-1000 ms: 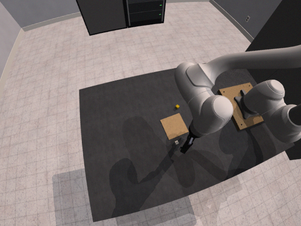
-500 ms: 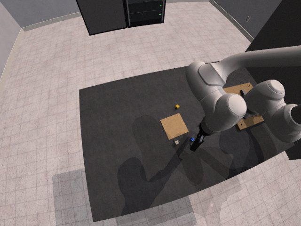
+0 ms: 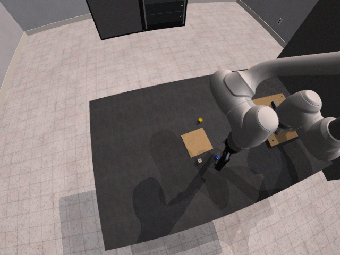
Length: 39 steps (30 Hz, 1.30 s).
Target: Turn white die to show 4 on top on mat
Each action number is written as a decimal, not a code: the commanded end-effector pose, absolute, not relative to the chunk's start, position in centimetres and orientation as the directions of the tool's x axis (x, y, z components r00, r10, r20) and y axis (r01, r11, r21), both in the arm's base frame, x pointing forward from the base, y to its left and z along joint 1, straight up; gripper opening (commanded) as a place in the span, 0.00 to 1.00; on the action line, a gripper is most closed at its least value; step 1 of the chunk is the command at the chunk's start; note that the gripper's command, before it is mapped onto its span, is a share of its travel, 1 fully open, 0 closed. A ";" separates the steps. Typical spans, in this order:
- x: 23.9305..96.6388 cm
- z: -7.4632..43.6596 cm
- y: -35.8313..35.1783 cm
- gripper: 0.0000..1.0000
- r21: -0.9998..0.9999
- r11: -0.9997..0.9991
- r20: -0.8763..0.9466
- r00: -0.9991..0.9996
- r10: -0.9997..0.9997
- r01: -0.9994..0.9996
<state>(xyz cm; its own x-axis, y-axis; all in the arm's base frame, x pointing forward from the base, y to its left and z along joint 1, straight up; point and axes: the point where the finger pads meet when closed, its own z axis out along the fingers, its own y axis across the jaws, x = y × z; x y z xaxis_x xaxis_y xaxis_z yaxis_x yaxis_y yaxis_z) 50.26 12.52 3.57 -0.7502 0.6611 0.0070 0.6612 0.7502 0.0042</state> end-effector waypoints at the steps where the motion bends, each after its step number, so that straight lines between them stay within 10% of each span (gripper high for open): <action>1: 50.3 3.6 12.5 1.00 0.004 0.750 0.007 -0.750 0.661 0.661; 39: 50.3 10.9 12.5 1.00 0.004 0.750 0.007 -0.750 0.661 0.661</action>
